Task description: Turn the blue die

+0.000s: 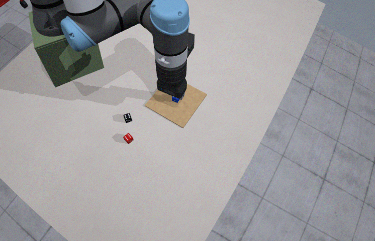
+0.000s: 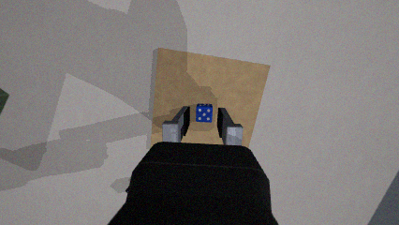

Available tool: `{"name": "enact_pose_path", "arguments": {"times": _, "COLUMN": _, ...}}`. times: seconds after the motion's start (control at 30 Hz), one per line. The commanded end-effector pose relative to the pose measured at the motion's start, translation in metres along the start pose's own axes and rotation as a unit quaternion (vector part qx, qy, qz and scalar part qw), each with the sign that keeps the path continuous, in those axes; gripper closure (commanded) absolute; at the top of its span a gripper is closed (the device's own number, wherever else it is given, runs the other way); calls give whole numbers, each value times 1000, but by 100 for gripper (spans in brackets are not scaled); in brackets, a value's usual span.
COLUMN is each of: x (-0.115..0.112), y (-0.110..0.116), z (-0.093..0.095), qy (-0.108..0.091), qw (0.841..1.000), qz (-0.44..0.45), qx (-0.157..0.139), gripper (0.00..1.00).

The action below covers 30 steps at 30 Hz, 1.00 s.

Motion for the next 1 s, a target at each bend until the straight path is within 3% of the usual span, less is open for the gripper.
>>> {"name": "enact_pose_path", "arguments": {"times": 0.0, "x": 0, "y": 0, "z": 0, "qy": 1, "qw": 1000, "qz": 0, "qx": 0, "gripper": 30}}
{"name": "enact_pose_path", "arguments": {"times": 0.63, "x": 0, "y": 0, "z": -2, "qy": 1, "qw": 1000, "qz": 0, "qx": 0, "gripper": 30}}
{"name": "enact_pose_path", "arguments": {"times": 0.97, "x": 0, "y": 0, "z": -30, "qy": 1, "qw": 1000, "qz": 0, "qx": 0, "gripper": 30}}
Point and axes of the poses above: the point where the finger pads meet when closed, its own z axis out along the fingers, its own x axis across the jaws, y = z × x, the point moved 8 cm from there along -z, back along the fingers, and after that the axes turned 10 degrees about -z, right-handed, at the moved point
